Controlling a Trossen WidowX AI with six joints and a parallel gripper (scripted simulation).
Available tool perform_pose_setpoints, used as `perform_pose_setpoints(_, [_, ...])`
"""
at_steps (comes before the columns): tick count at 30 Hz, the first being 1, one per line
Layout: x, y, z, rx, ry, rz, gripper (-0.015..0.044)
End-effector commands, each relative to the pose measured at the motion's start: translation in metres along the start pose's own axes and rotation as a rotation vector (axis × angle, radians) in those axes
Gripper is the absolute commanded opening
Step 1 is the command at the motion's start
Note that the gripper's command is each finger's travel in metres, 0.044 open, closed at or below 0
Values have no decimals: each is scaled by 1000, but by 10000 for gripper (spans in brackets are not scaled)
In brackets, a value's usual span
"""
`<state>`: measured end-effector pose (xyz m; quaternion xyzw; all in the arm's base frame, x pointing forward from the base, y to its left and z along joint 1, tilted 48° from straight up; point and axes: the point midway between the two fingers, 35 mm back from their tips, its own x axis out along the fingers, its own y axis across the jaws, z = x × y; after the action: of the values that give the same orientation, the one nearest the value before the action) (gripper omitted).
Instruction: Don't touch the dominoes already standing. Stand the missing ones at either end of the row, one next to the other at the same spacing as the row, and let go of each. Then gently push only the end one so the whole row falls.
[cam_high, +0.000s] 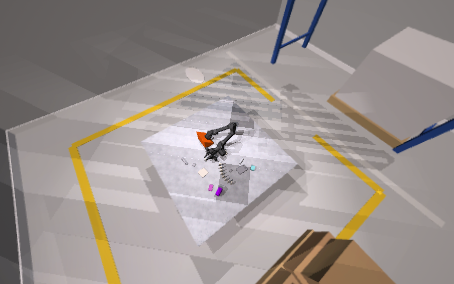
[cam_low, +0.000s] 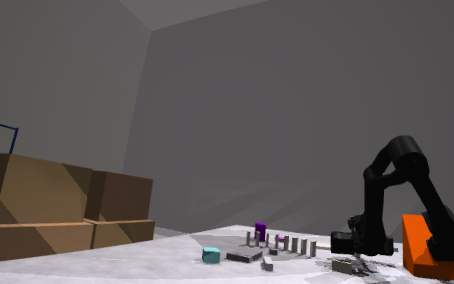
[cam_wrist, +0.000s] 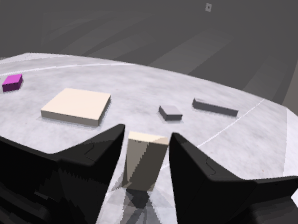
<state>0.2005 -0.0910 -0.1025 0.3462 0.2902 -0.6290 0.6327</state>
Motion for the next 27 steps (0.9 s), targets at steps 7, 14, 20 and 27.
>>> perform_pose_setpoints(7, [0,0,0,3,-3,1,396])
perform_pose_setpoints(14, [-1,1,14,3,0,0,440])
perform_pose_setpoints(20, [-5,1,50,1,-2,2,440])
perform_pose_setpoints(27, [13,0,45,-82,167,-109,440])
